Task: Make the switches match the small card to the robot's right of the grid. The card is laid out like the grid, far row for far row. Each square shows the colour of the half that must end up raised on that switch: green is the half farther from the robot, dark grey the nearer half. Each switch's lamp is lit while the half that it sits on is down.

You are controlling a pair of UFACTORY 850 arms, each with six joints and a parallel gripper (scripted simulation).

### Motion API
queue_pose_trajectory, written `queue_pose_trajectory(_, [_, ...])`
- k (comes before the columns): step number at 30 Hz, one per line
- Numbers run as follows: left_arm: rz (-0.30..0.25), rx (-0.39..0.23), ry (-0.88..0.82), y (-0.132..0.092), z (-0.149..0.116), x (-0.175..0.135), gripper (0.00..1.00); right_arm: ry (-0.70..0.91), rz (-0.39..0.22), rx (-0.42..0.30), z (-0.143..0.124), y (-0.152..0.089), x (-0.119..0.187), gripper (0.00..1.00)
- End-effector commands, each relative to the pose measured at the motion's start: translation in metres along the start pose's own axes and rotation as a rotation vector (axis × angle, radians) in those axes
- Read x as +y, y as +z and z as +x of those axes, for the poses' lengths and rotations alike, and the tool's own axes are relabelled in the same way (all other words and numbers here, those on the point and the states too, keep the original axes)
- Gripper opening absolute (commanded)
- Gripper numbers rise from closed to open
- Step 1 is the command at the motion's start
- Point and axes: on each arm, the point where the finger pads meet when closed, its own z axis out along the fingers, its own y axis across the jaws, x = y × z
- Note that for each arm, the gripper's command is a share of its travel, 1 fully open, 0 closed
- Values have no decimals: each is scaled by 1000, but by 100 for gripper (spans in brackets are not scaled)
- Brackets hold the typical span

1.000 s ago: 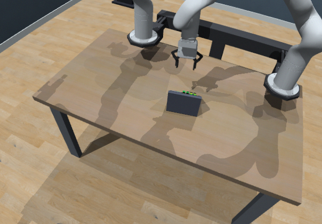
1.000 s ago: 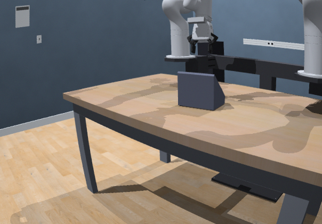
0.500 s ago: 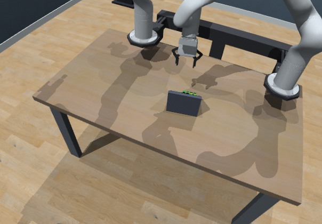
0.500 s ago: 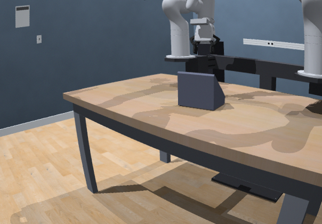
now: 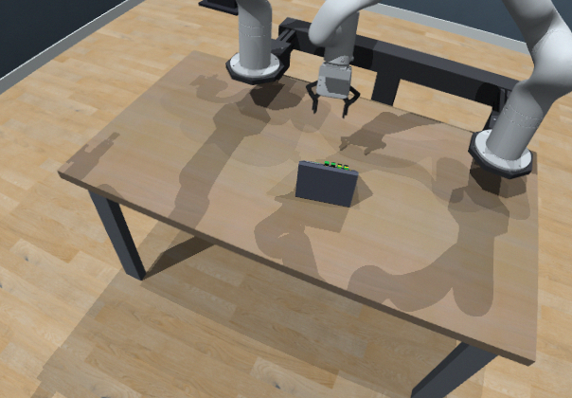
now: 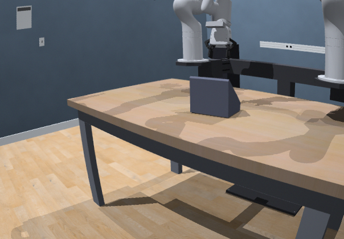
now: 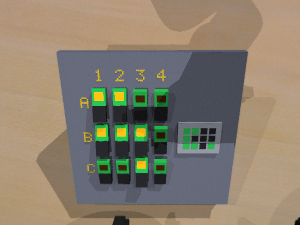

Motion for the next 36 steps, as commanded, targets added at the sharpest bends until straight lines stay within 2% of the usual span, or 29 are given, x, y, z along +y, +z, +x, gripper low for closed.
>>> queue_pose_trajectory(1, [-5,2,-2,-1,-5,1,100,0,0,2,0,-1,0,100])
queue_pose_trajectory(36, [-19,6,-8,-4,-25,2,100,0,0,2,0,-1,0,100])
